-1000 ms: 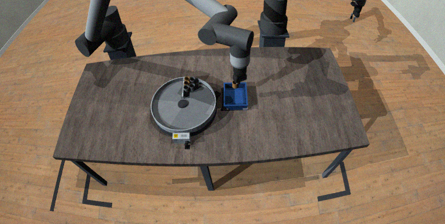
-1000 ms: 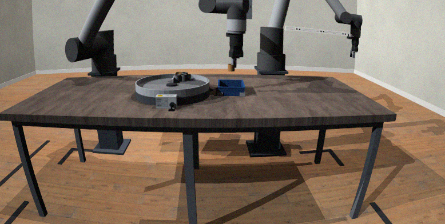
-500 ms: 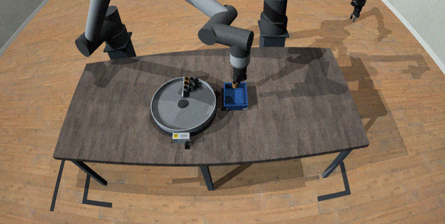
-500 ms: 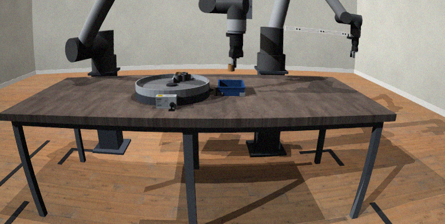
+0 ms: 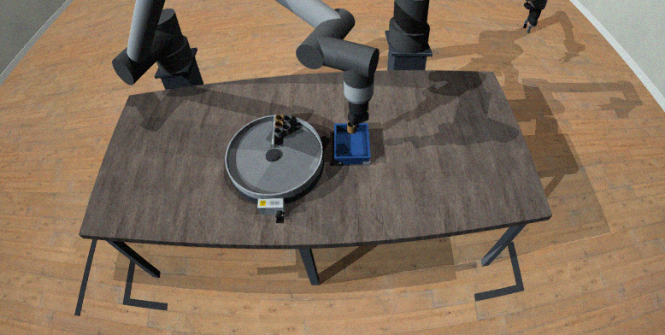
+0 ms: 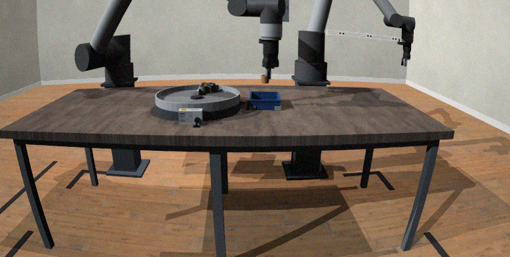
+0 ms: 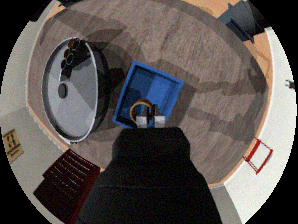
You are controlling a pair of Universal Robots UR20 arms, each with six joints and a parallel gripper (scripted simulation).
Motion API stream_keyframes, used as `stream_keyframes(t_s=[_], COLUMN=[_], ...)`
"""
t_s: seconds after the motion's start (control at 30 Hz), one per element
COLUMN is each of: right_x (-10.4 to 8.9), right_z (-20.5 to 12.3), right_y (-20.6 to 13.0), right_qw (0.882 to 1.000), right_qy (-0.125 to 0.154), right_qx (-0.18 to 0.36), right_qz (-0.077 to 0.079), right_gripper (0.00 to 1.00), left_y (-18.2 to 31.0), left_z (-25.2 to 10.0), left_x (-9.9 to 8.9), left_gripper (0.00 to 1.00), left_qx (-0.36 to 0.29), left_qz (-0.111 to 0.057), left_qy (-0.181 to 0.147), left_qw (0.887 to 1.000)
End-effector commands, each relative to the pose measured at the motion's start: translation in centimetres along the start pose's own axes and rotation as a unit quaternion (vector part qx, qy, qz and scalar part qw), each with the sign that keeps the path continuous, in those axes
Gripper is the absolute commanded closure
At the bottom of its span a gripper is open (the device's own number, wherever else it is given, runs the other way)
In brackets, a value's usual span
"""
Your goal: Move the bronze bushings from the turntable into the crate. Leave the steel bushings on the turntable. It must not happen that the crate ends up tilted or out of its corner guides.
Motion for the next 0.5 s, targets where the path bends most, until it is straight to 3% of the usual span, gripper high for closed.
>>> stream_keyframes(t_s=[0.0, 0.27, 0.47], right_x=[1.1, 5.3, 5.9], right_z=[0.0, 0.0, 0.0], right_y=[0.0, 0.0, 0.0], right_qw=[1.0, 1.0, 1.0], right_qy=[0.0, 0.0, 0.0], right_qx=[0.0, 0.0, 0.0], right_qz=[0.0, 0.0, 0.0], right_gripper=[1.0, 1.0, 1.0], left_y=[0.0, 0.0, 0.0], left_z=[0.0, 0.0, 0.0], left_x=[-0.1, -0.1, -0.1], left_gripper=[0.0, 0.0, 0.0], left_qx=[0.0, 0.0, 0.0], left_qz=[0.0, 0.0, 0.0], left_qy=[-0.001, -0.001, -0.001], left_qw=[1.0, 1.0, 1.0])
Point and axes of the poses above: on each arm, the point where the finger pads meet when closed, its own x axis out along the fingers, its own y axis across the jaws, z = x × y, the point moved 6 cm from there along -x, back along the fingers, and after that the axes turned 3 degrees about x, right-handed, at the moved point
